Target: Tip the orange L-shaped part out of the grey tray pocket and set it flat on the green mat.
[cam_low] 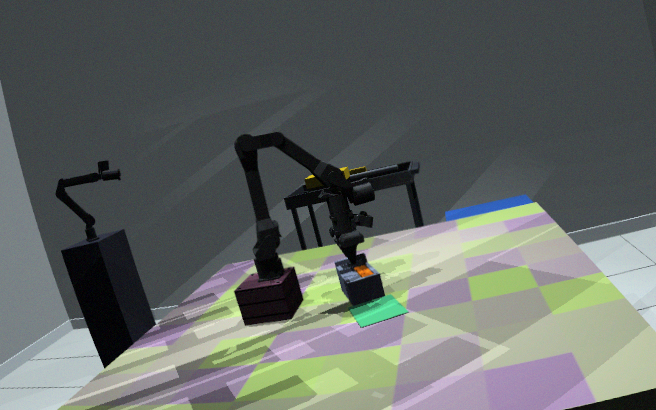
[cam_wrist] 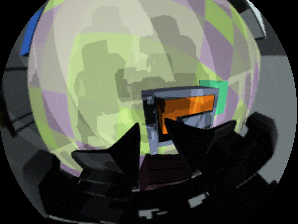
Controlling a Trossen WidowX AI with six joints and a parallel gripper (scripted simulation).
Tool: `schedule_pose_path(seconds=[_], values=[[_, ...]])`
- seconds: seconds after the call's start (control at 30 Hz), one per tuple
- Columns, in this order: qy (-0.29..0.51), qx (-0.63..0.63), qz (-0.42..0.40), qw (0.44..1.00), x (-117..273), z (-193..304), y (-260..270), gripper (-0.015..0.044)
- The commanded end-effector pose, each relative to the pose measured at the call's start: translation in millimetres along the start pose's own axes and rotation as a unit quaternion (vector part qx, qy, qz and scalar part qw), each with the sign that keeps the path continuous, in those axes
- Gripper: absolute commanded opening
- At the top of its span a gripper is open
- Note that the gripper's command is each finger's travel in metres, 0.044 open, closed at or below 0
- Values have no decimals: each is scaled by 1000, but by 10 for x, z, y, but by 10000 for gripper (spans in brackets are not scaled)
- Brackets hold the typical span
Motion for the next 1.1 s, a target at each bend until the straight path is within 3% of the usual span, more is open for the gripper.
schedule_pose_path(seconds=[0.0, 1.07], values=[[0, -2, 3, 1000, -43, 0, -7, 180], [0, -2, 3, 1000, -378, 5, -10, 180]])
Point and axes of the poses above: the point midway between the two fingers, 35 mm back from their tips, its own x axis back along the fingers, its own y axis across the jaws, z = x × y, the point moved 5 cm from there along x, back along the fingers, and after that the axes turned 8 degrees about -x, right-handed, at the moved point
